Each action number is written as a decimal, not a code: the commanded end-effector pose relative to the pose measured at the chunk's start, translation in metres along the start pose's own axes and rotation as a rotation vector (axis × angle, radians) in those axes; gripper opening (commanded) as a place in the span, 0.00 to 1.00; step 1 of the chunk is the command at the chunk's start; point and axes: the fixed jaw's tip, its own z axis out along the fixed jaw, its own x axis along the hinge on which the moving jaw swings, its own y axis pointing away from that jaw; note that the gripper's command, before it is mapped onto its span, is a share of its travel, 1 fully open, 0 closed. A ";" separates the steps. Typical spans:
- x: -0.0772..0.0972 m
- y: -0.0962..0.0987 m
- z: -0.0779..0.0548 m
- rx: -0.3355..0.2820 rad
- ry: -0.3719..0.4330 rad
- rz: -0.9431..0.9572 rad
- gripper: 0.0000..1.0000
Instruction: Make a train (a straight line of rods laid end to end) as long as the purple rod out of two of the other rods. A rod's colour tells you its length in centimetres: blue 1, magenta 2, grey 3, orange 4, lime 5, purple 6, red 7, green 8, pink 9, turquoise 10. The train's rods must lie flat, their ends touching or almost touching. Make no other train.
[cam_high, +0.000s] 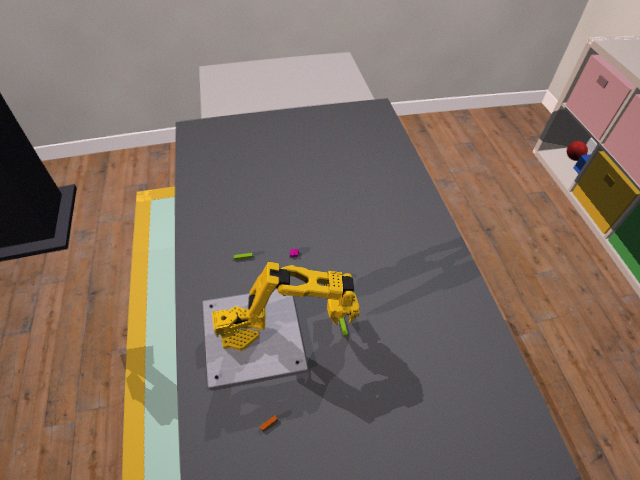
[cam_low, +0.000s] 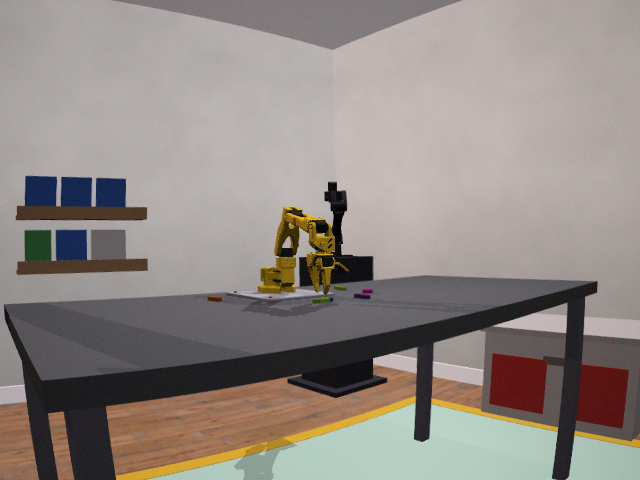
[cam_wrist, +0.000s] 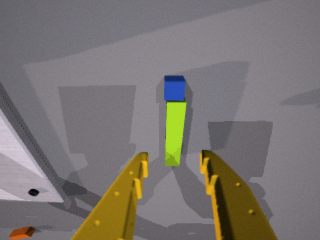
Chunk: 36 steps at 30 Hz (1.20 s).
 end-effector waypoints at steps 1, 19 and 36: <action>0.000 -0.003 -0.007 0.023 0.003 0.001 0.17; 0.000 -0.002 -0.031 0.023 0.003 0.001 0.17; 0.000 -0.002 -0.035 0.023 0.003 0.001 0.17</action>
